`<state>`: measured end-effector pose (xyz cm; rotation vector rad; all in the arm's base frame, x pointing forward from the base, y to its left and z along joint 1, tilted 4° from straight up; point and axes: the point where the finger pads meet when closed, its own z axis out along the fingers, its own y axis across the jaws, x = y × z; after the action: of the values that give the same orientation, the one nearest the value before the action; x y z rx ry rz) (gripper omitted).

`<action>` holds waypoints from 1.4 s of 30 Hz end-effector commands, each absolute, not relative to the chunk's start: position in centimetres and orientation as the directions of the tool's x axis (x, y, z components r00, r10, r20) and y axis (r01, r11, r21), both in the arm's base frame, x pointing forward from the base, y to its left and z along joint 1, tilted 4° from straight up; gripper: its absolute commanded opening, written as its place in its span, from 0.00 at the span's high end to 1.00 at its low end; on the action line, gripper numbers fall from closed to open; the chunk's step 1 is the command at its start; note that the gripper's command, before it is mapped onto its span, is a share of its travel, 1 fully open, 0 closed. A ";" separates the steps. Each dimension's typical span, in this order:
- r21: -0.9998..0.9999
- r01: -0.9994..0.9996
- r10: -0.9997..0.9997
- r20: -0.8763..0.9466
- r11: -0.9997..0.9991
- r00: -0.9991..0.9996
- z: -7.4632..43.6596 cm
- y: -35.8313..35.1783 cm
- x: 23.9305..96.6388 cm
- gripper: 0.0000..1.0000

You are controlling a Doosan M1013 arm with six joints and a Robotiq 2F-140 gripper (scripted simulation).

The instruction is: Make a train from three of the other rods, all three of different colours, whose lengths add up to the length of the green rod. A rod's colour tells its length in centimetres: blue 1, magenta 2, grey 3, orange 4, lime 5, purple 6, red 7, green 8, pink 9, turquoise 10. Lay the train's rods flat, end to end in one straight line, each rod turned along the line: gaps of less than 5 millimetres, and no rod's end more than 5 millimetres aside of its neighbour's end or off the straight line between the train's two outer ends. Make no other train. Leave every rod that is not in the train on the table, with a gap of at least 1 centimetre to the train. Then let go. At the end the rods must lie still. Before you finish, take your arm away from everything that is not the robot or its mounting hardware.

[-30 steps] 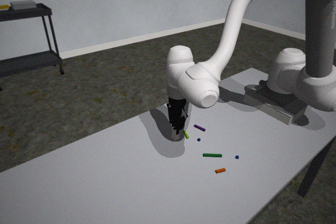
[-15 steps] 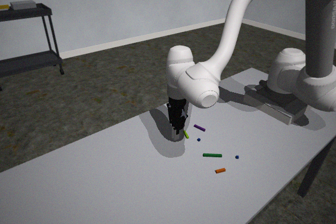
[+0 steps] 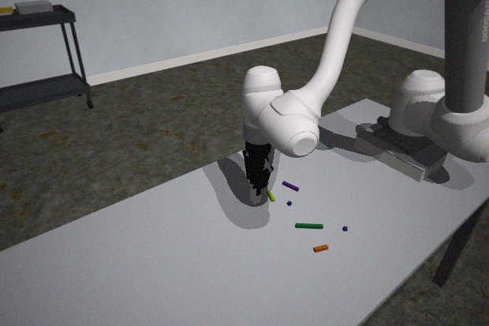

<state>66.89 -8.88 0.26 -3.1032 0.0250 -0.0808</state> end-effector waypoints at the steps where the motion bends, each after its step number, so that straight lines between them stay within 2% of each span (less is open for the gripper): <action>1: -0.038 -0.015 -0.017 0.052 -0.999 0.999 0.8 -8.9 66.9 0.97; 6: -0.038 -0.015 -0.017 0.052 -0.999 0.999 2.1 -8.9 66.8 0.97; 18: -0.038 -0.015 -0.017 0.052 -0.999 0.999 9.8 -9.2 66.4 0.97; 31: -0.038 -0.013 -0.015 0.052 -0.999 0.999 10.2 -9.1 66.3 0.97; 42: -0.027 0.186 0.184 0.058 -0.982 0.981 10.2 -1.5 60.6 0.97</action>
<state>62.19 -3.51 10.15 -3.1004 -0.2088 -0.0822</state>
